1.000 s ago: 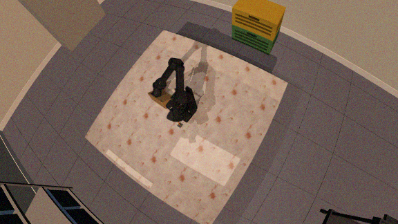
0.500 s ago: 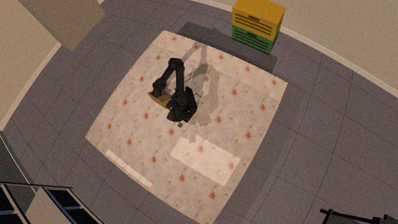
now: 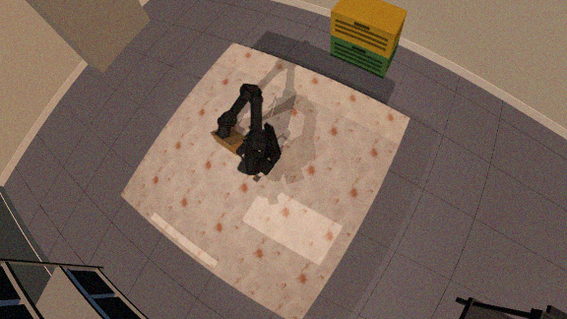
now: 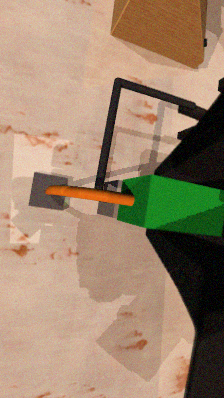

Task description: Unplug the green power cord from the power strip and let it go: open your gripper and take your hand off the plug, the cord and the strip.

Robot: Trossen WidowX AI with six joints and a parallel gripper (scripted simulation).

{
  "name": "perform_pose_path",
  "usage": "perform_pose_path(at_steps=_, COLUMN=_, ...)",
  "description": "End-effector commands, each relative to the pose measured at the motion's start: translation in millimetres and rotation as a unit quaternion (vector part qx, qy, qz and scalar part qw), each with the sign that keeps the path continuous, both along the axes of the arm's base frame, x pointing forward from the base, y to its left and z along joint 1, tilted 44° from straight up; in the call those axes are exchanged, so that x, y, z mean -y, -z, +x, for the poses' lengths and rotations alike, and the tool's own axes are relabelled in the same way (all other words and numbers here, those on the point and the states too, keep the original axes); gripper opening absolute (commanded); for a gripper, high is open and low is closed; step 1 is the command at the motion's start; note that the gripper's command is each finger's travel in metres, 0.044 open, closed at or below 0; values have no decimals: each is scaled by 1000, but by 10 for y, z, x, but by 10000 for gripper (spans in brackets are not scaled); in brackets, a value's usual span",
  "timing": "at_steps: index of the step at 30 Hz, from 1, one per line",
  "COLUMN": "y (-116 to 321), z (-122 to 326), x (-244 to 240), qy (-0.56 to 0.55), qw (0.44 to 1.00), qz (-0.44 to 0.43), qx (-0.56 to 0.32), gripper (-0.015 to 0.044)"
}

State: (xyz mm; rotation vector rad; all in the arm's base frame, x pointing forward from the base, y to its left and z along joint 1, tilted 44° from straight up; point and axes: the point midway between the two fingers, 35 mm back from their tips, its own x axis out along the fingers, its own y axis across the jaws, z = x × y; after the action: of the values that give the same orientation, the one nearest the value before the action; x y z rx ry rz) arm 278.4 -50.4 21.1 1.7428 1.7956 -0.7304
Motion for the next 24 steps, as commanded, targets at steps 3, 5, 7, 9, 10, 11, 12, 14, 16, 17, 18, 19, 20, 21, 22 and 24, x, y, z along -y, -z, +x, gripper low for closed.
perform_pose_path(at_steps=3, y=144, z=7, x=203, qy=5, qw=1000, qz=-17, qx=0, gripper=0)
perform_pose_path(at_steps=5, y=165, z=7, x=228, qy=5, qw=1000, qz=-17, qx=0, gripper=0)
perform_pose_path(at_steps=7, y=185, z=6, x=254, qy=5, qw=1000, qz=-17, qx=0, gripper=0)
perform_pose_path(at_steps=9, y=204, z=5, x=280, qy=5, qw=1000, qz=-17, qx=0, gripper=0)
perform_pose_path(at_steps=10, y=213, z=4, x=294, qy=5, qw=1000, qz=-17, qx=0, gripper=0)
perform_pose_path(at_steps=11, y=222, z=3, x=307, qy=5, qw=1000, qz=-17, qx=0, gripper=0)
perform_pose_path(at_steps=12, y=231, z=1, x=321, qy=5, qw=1000, qz=-17, qx=0, gripper=0)
perform_pose_path(at_steps=14, y=249, z=-1, x=348, qy=5, qw=1000, qz=-17, qx=0, gripper=0)
perform_pose_path(at_steps=16, y=267, z=-5, x=375, qy=5, qw=1000, qz=-17, qx=0, gripper=0)
perform_pose_path(at_steps=17, y=276, z=-7, x=388, qy=5, qw=1000, qz=-17, qx=0, gripper=0)
perform_pose_path(at_steps=18, y=286, z=-8, x=402, qy=5, qw=1000, qz=-17, qx=0, gripper=0)
perform_pose_path(at_steps=19, y=295, z=-10, x=415, qy=5, qw=1000, qz=-17, qx=0, gripper=0)
perform_pose_path(at_steps=20, y=304, z=-13, x=428, qy=5, qw=1000, qz=-17, qx=0, gripper=0)
perform_pose_path(at_steps=21, y=313, z=-15, x=442, qy=6, qw=1000, qz=-17, qx=0, gripper=0)
perform_pose_path(at_steps=22, y=323, z=-18, x=455, qy=6, qw=1000, qz=-17, qx=0, gripper=0)
perform_pose_path(at_steps=24, y=248, z=0, x=309, qy=-7, qw=1000, qz=-14, qx=4, gripper=26)
